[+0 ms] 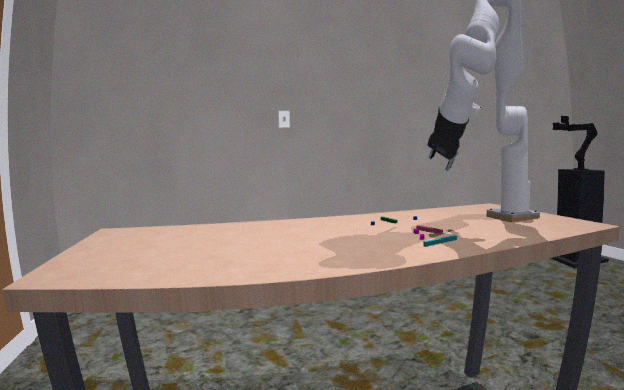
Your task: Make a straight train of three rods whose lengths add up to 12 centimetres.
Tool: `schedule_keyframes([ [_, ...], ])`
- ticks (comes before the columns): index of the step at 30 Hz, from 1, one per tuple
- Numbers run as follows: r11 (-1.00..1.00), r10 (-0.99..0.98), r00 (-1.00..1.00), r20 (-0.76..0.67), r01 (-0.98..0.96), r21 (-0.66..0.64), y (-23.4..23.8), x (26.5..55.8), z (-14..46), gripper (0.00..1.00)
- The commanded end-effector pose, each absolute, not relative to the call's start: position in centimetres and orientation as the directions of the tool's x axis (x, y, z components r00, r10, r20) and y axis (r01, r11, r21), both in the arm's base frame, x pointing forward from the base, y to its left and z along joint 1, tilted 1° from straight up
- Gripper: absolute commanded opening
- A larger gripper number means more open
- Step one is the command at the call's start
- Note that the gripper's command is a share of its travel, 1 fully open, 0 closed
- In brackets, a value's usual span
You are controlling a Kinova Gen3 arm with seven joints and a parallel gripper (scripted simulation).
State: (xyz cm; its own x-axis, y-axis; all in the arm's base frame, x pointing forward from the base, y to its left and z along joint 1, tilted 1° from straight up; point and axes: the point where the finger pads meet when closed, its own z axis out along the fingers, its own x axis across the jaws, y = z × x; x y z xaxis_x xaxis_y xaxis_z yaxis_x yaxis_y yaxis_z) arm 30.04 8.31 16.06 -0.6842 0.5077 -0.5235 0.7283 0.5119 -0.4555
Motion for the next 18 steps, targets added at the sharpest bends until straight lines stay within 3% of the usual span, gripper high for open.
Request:
schedule_keyframes([
  [1,0.508,0.514,-0.679,-0.524,0.733,-0.452,8.15,30.16,16.14,1.00],
  [18,0.483,0.588,-0.648,-0.484,0.762,-0.432,7.70,30.42,15.71,1.00],
])
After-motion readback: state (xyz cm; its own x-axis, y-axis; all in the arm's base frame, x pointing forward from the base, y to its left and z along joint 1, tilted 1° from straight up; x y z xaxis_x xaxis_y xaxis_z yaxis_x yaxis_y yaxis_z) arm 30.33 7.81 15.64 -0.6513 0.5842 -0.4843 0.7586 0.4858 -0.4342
